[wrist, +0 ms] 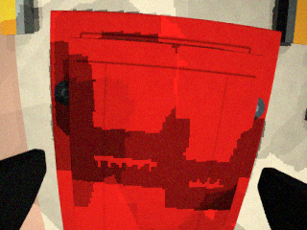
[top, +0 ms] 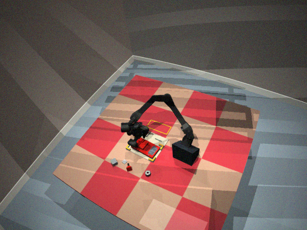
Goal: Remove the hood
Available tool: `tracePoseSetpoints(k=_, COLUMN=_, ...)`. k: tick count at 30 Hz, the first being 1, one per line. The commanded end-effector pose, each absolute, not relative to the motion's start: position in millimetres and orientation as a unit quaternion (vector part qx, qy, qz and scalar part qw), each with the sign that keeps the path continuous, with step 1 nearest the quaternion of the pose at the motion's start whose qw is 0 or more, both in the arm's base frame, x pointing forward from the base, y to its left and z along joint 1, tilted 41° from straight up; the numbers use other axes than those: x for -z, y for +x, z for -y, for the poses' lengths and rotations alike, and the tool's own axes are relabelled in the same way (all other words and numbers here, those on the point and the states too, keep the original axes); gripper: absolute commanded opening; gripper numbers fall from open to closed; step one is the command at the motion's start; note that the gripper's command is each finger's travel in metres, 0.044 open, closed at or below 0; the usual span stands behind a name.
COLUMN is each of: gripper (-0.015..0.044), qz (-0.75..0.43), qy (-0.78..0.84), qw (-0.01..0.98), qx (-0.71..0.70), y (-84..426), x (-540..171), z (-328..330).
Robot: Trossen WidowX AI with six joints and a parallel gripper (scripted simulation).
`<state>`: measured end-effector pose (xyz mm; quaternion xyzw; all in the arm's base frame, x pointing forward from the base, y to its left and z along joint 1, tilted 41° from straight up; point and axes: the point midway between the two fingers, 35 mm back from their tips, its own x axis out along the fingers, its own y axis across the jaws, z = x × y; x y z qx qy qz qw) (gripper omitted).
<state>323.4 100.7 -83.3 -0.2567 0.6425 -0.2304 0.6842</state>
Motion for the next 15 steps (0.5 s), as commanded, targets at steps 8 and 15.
tracePoseSetpoints(k=8, gripper=0.044, qz=-0.642, qy=-0.261, qw=0.684, qx=0.23, y=324.1, x=87.4, z=-96.5)
tracePoseSetpoints(k=15, gripper=0.044, qz=-0.641, qy=-0.261, qw=0.684, qx=0.23, y=324.3, x=90.0, z=-94.1)
